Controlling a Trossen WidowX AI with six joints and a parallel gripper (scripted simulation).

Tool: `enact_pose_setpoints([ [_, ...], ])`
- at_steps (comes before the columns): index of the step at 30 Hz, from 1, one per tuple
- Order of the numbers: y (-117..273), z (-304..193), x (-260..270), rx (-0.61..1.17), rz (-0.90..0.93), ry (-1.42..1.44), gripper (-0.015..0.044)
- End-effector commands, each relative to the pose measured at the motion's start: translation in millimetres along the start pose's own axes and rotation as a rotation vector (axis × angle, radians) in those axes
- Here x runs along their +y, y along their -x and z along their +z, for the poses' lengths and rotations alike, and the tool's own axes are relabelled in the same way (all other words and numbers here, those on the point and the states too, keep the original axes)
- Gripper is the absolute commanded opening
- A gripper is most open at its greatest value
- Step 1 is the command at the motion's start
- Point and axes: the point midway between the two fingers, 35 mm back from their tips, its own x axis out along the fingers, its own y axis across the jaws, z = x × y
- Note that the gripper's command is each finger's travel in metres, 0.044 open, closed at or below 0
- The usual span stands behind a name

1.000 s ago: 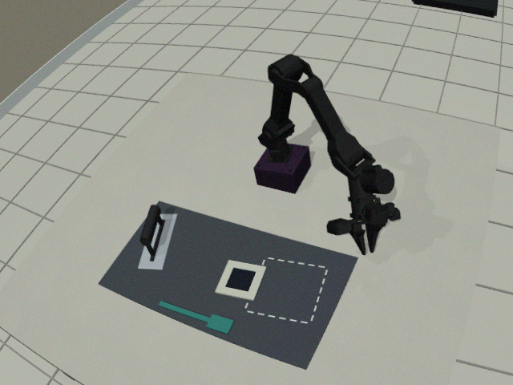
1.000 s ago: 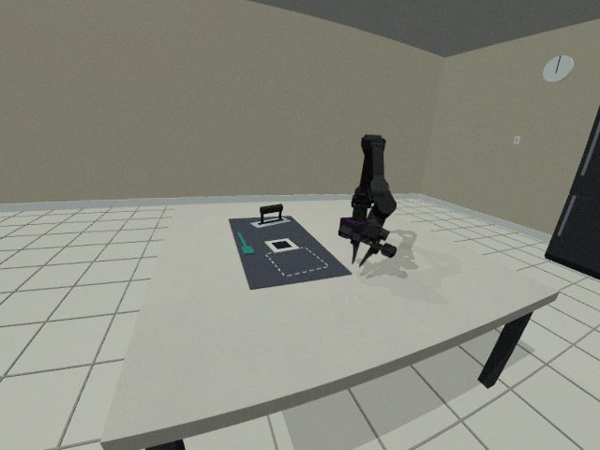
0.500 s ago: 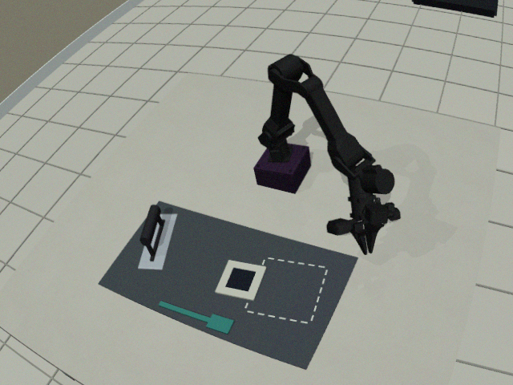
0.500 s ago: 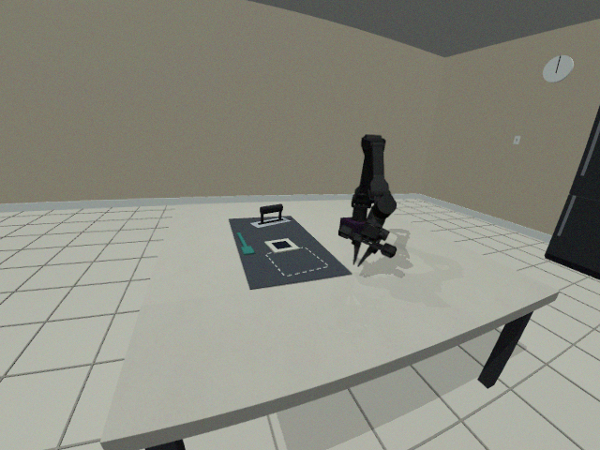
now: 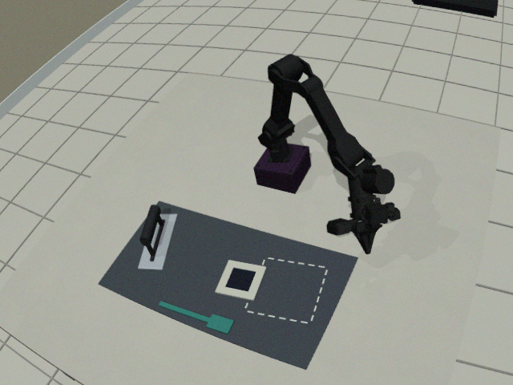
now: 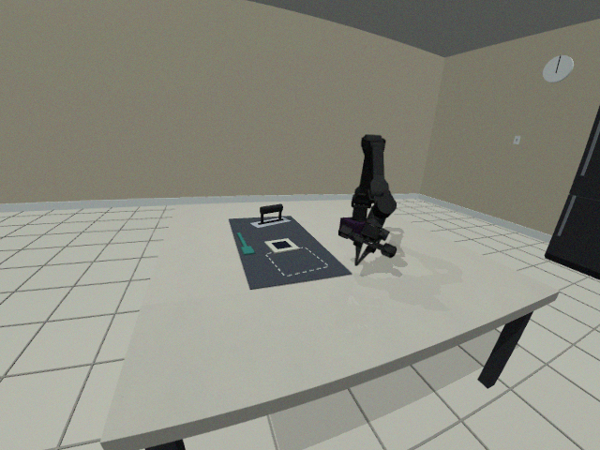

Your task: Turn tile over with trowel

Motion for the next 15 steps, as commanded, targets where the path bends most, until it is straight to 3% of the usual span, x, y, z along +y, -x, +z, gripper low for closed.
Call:
enact_pose_setpoints([
  [1,0.0,0.0,0.0,0.000,0.000,0.000,0.0026],
  [6,-0.4,0.3,-1.5,0.001,-0.001,-0.002,0.0152],
  [10,-7.7,6.9,-37.1,0.029,-0.036,-0.044,0.0257],
  [15,-16.8,11.4,-110.6,0.085,-0.100,-0.128,0.0270],
])
